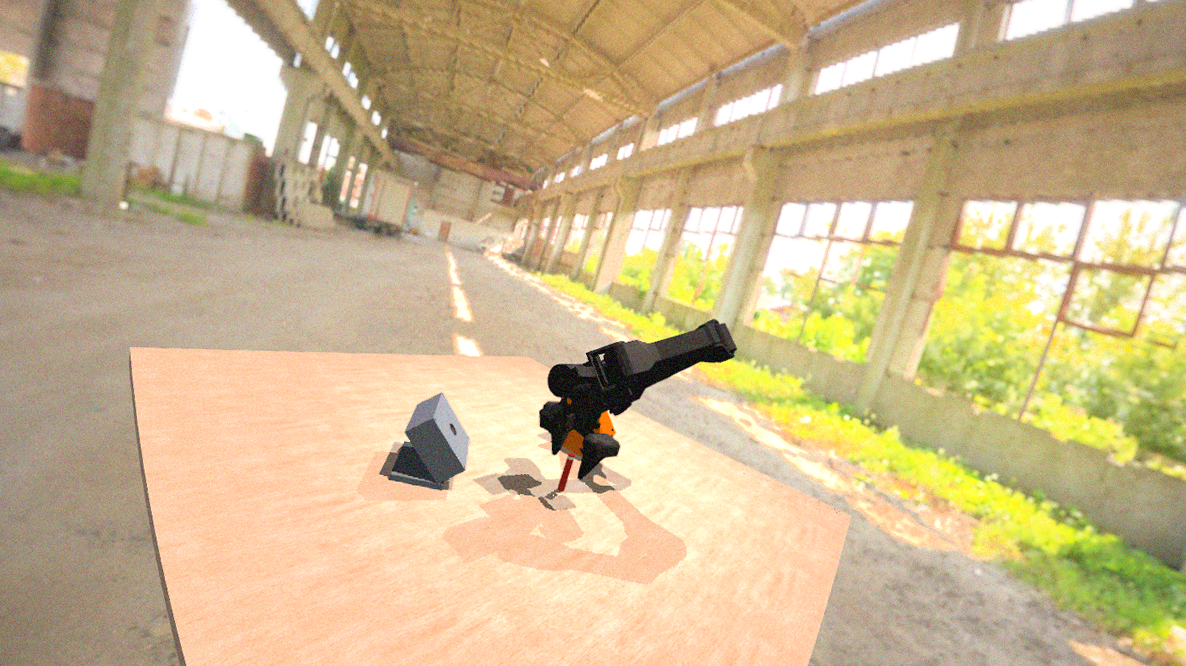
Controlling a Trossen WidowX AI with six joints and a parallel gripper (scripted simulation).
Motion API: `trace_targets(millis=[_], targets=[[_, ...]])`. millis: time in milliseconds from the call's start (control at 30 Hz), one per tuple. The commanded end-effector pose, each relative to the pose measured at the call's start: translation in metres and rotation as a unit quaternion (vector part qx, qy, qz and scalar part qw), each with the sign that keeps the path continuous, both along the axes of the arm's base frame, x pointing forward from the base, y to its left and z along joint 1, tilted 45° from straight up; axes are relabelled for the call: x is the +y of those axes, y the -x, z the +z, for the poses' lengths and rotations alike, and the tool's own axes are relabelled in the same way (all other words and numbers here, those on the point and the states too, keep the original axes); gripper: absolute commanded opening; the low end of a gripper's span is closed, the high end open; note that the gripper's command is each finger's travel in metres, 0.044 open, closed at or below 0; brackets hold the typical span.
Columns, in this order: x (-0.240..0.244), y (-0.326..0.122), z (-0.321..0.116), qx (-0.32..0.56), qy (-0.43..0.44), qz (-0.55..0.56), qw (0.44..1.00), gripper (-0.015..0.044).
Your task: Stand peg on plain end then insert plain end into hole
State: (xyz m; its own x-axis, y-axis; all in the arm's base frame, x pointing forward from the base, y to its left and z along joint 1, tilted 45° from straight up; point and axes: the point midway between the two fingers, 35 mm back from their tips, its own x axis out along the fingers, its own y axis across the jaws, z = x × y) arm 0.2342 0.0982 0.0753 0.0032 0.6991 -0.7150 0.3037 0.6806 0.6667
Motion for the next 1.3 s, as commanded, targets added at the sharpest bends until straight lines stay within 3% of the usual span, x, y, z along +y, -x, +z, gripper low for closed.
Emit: trace_targets(millis=[0,267,767,1000,1267], targets=[[0.005,0.003,-0.005,0.006,-0.003,-0.001,1.0,0.044],[0.012,0.004,-0.011,0.006,-0.005,-0.001,1.0,0.044],[0.01,0.002,-0.008,0.001,-0.002,0.001,1.0,0.0046],[0.01,0.002,-0.008,0.001,-0.002,0.001,1.0,0.0],[-0.006,-0.001,0.005,0.002,0.001,0.0,1.0,0.0]])
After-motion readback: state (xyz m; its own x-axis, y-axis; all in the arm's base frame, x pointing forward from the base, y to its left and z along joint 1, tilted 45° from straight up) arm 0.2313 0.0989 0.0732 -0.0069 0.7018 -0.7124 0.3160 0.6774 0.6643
